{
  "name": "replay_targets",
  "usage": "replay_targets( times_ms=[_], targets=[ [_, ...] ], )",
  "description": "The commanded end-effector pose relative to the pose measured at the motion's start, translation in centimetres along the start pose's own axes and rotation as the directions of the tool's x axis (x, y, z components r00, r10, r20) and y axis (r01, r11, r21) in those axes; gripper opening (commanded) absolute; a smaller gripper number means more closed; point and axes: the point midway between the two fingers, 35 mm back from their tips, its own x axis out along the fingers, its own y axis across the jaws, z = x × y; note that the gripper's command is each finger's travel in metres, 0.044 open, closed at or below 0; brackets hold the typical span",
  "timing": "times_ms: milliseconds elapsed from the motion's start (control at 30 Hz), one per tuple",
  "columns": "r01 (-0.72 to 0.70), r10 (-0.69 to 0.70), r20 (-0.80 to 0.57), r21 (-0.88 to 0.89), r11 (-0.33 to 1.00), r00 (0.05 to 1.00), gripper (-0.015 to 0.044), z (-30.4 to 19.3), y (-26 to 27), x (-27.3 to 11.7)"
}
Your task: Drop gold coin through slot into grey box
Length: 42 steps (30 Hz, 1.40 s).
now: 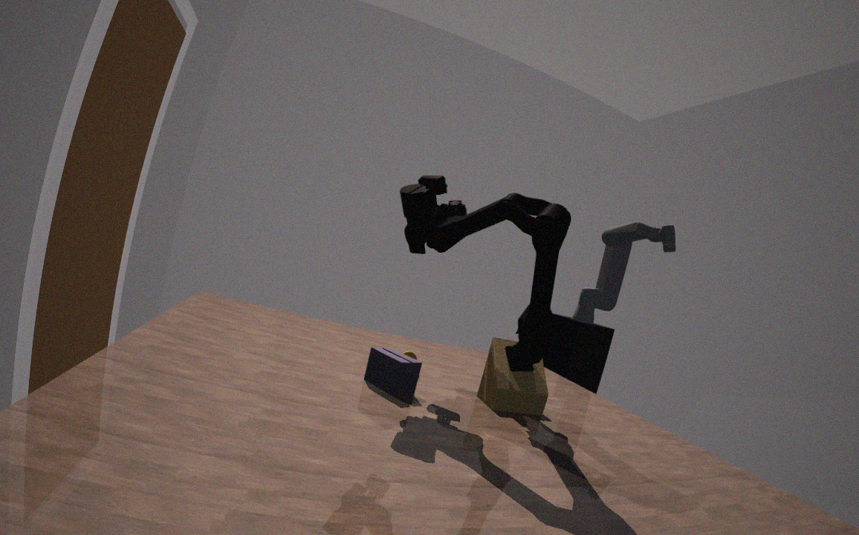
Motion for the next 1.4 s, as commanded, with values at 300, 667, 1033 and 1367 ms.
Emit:
replay_targets(
  times_ms=[300,667,1033,1367],
  targets=[
    [-0.296,-0.317,-0.420,-0.880,0.372,0.850,0.0161,-7.0,-7.6,-0.7],
    [-0.871,-0.733,-0.516,-0.441,-0.217,0.444,0.0161,-8.0,-15.8,-6.3],
    [-0.950,-0.923,-0.384,0.288,-0.123,0.003,0.0161,-5.2,-19.7,-12.6],
    [-0.626,-0.886,-0.198,0.769,0.125,-0.419,0.0161,-1.4,-19.6,-18.6]
  ],
)
